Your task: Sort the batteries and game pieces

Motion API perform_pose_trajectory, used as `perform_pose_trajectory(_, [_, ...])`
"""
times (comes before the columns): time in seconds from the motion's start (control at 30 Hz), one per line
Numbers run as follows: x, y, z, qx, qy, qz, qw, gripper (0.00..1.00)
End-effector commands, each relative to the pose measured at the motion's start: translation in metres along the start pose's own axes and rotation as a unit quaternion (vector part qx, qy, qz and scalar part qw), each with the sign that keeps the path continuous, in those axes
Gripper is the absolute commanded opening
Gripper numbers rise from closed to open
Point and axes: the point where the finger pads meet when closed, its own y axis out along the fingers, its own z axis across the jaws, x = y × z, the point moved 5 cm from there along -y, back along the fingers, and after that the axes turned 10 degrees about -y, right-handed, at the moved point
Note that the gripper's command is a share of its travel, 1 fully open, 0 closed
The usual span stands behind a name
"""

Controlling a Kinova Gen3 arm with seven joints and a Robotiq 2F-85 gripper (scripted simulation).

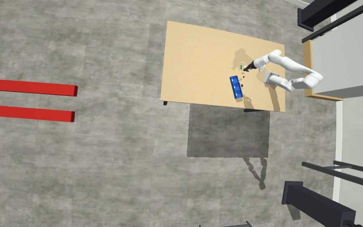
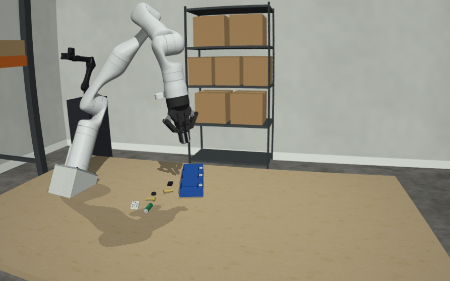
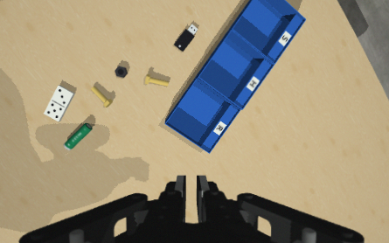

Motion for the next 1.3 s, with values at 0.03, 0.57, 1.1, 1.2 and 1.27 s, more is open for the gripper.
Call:
perform_pose_trajectory(0.03, [-0.022, -0.008, -0.015, -0.005, -0.072, 0.014, 0.997, 0.09])
perform_pose_trajectory(0.57, [-0.082, -0.017, -0.055, -0.016, -0.289, 0.065, 0.955, 0.09])
perform_pose_trajectory(1.1, [-0.090, -0.019, -0.061, -0.015, -0.323, 0.072, 0.944, 0.09])
perform_pose_trajectory(1.2, [-0.086, -0.003, -0.054, -0.019, -0.268, 0.070, 0.961, 0.09])
perform_pose_trajectory(1.27, [-0.081, 0.011, -0.045, -0.023, -0.220, 0.068, 0.973, 0.09])
